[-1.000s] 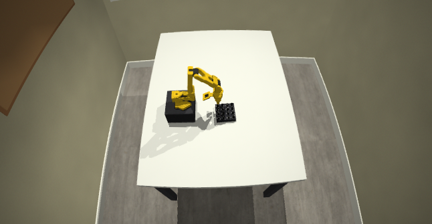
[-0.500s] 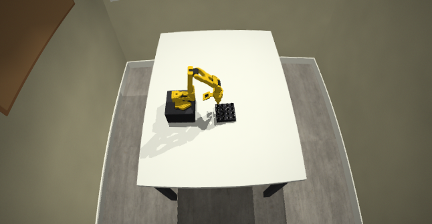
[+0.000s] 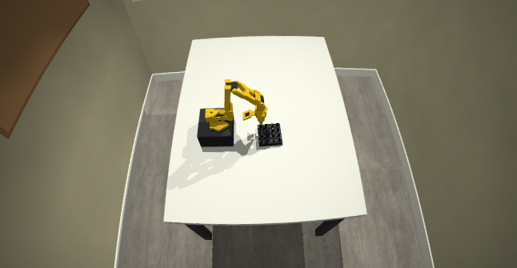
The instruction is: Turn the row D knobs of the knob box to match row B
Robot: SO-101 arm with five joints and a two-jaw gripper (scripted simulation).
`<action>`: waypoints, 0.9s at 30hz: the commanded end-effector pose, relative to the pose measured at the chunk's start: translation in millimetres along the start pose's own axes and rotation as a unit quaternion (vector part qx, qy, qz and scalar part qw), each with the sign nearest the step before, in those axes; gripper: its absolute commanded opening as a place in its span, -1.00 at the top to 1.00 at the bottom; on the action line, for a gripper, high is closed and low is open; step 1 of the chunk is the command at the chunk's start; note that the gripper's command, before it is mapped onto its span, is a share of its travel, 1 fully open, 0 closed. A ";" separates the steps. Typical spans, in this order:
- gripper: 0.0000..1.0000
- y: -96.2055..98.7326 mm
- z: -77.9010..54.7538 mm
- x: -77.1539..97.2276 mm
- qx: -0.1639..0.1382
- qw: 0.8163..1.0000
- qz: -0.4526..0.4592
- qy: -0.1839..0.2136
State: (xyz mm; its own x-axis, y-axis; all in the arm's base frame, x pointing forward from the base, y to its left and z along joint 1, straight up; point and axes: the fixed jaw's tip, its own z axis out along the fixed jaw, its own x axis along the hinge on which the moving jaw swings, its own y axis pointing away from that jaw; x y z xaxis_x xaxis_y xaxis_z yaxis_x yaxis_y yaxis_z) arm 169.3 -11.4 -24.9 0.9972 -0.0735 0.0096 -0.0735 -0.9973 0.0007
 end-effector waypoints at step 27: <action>0.81 -2.0 8.0 -2.1 0.000 1.000 -0.011 -0.005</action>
State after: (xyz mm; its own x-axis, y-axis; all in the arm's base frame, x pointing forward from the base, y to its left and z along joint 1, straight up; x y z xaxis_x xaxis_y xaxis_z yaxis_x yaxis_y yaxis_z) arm 170.5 -11.5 -29.5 0.9972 -0.0731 0.0137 -0.0731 -0.9973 0.0005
